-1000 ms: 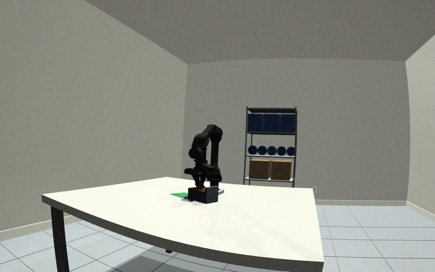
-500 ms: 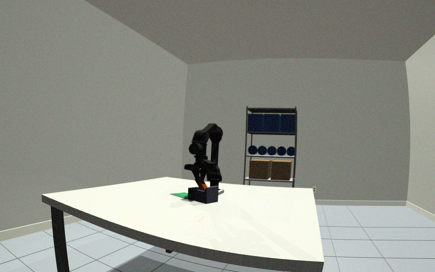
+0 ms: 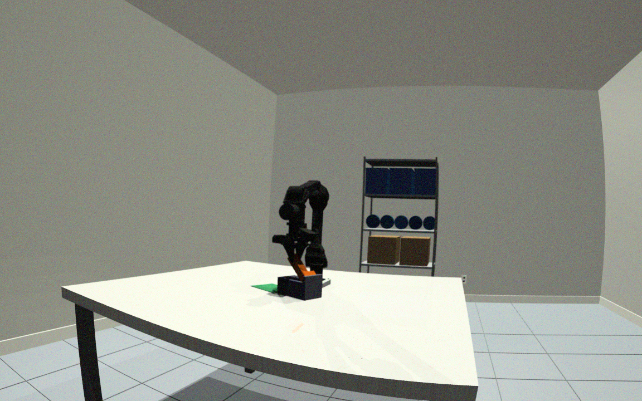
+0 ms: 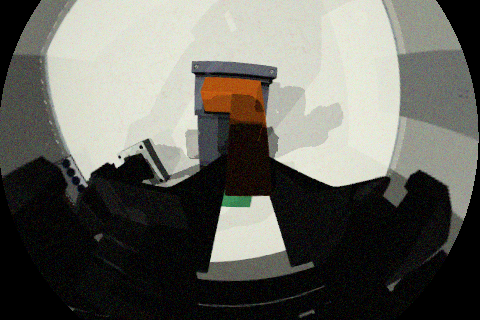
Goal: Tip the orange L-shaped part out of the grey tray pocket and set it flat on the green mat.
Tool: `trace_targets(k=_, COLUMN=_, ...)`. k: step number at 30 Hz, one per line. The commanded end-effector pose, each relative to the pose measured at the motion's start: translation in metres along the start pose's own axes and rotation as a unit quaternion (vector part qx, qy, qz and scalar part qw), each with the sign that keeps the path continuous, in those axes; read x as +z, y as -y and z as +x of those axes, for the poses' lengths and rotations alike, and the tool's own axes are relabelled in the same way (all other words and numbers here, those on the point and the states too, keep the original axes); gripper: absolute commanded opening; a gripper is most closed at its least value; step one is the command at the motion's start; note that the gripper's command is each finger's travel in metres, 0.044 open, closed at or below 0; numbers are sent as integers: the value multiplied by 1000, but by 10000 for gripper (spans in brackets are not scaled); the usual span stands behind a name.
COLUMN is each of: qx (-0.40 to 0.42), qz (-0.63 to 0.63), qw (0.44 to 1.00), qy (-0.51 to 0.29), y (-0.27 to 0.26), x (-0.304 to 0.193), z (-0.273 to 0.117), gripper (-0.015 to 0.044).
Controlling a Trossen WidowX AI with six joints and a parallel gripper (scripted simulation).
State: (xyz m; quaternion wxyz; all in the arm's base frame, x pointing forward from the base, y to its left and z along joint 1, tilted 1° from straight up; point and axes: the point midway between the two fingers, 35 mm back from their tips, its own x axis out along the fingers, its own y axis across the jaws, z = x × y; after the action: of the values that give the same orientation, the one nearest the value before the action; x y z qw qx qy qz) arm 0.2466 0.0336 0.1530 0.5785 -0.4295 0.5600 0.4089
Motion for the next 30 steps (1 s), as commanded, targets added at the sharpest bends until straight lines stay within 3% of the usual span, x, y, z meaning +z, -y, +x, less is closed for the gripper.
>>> trace_targets(k=1, qx=-3, qz=-1, qw=1000, qy=4, y=1, x=1, z=-8, gripper=0)
trace_targets(k=21, qx=-3, qz=-1, qw=1000, qy=4, y=0, x=0, z=-28, gripper=0)
trace_targets(k=30, qx=-3, qz=-2, qw=1000, qy=3, y=-1, x=-29, z=-24, gripper=0)
